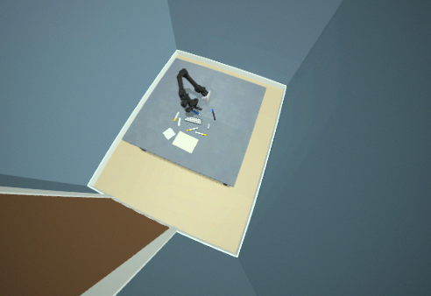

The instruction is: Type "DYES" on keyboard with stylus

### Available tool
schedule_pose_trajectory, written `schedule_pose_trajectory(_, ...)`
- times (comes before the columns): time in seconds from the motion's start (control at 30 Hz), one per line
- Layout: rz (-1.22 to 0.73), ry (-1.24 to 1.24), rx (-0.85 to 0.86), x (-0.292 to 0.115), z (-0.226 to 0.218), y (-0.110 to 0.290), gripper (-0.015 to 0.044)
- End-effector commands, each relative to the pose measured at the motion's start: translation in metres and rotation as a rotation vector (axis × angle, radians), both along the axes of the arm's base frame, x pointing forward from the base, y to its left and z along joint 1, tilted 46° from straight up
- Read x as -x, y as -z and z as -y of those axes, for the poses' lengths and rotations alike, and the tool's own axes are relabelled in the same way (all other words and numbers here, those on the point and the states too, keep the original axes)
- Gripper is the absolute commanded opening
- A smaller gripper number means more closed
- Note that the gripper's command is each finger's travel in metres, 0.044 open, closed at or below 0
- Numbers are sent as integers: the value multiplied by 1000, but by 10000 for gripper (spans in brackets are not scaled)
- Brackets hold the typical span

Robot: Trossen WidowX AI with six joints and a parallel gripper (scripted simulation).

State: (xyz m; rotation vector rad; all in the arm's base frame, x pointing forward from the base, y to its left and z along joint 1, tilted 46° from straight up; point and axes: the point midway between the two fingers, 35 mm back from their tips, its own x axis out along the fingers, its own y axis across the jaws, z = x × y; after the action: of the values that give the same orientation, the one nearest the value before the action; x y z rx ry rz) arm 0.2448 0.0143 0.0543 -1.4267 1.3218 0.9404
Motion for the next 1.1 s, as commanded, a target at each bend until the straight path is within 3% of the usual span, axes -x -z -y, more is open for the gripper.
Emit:
schedule_pose_trajectory(0.0, -6, -2, -1, 2, 2, 3, 150)
schedule_pose_trajectory(1.07, -6, -2, 0, 0, 19, 20, 150)
